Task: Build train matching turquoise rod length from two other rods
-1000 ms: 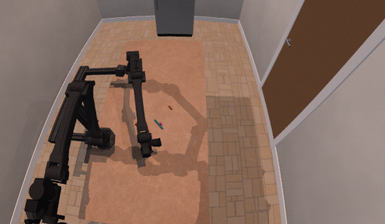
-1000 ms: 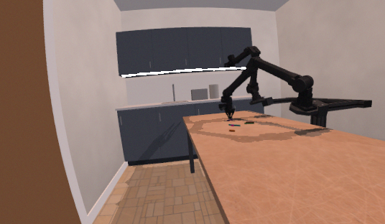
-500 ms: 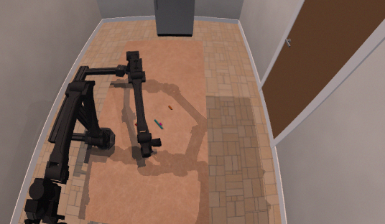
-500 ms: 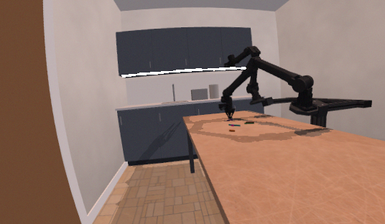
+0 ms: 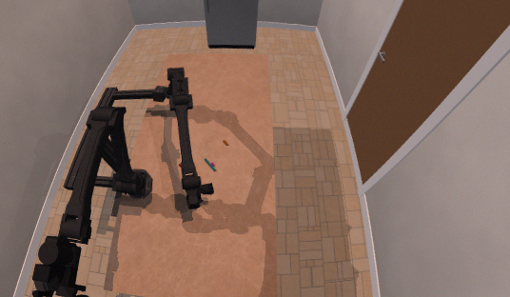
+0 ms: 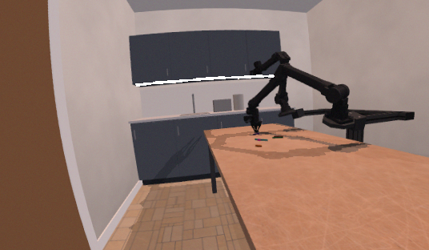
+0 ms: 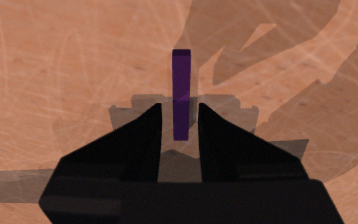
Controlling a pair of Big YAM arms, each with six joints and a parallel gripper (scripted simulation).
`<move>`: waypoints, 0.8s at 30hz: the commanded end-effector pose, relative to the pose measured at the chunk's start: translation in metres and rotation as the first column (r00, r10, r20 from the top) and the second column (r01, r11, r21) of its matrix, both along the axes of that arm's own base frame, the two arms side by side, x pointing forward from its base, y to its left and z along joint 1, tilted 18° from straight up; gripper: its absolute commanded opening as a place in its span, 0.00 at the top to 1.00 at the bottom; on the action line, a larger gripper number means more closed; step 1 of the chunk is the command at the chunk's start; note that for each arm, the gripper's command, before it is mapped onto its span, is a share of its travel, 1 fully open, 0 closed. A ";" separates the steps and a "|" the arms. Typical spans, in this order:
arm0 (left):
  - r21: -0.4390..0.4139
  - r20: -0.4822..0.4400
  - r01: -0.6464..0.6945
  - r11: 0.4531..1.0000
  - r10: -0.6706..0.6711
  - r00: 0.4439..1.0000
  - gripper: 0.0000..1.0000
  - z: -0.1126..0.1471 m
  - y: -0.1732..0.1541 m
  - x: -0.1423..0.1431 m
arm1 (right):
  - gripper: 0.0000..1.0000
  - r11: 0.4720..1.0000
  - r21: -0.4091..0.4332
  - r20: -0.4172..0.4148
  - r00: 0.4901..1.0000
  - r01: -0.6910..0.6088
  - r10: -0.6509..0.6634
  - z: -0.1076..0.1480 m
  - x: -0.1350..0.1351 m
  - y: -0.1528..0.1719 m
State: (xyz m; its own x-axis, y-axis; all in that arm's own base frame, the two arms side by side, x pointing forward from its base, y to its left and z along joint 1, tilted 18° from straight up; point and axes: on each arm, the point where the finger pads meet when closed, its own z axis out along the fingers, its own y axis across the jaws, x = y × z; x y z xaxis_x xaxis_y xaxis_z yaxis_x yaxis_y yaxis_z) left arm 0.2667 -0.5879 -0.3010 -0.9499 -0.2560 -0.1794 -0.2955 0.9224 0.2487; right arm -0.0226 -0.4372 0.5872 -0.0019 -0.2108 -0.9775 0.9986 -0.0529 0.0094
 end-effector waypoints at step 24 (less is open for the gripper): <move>-0.037 0.017 -0.004 0.999 0.004 1.000 0.77 0.009 -0.023 0.001 | 0.00 0.997 -0.073 -0.013 1.000 0.013 -0.014 0.046 -0.006 0.019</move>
State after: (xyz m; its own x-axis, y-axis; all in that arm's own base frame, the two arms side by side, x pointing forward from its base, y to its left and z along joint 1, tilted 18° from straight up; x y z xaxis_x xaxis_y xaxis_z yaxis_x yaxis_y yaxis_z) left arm 0.2646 -0.5909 -0.3008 -0.9503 -0.2539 -0.1804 -0.2933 0.9242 0.2447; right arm -0.0226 -0.4372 0.5872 -0.0019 -0.2108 -0.9775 0.9986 -0.0529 0.0094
